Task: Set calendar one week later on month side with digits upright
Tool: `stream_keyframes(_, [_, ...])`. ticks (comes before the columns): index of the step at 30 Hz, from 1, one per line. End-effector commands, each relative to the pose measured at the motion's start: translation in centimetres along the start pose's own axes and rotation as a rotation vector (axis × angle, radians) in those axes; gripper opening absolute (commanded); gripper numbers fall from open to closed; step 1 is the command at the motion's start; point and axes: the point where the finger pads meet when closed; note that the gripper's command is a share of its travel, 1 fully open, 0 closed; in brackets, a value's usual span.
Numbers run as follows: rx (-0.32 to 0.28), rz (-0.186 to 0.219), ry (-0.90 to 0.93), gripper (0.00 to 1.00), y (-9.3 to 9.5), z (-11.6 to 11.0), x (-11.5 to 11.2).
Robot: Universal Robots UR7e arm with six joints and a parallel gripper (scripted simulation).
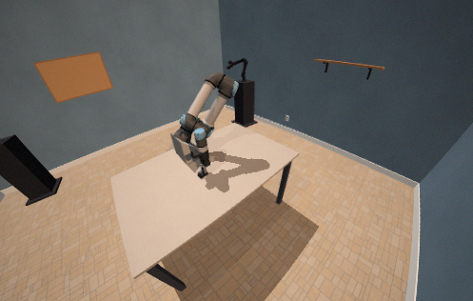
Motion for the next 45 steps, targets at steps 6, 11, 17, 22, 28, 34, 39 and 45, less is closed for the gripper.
stream_keyframes(6, [0.001,0.001,0.0,0.57,-1.6,0.0,0.0])
stream_keyframes(11, [0.001,0.001,0.0,0.57,-3.7,0.0,0.0])
stream_keyframes(17, [0.001,0.001,0.0,0.57,-5.6,0.0,0.0])
stream_keyframes(22, [0.001,0.001,0.0,0.57,-7.9,0.0,0.0])
stream_keyframes(28, [0.001,0.001,0.0,0.57,-9.6,0.0,0.0])
stream_keyframes(34, [0.001,0.001,0.0,0.57,-9.9,0.0,0.0])
stream_keyframes(39, [0.001,0.001,0.0,0.57,-9.9,0.0,0.0])
stream_keyframes(45, [0.001,0.001,0.0,0.57,-9.9,0.0,0.0])
Point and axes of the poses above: the point where the finger pads meet when closed, its own y axis out along the fingers, its own x axis across the jaws, z = x × y, and after that the axes turned 3 degrees about y, right-handed
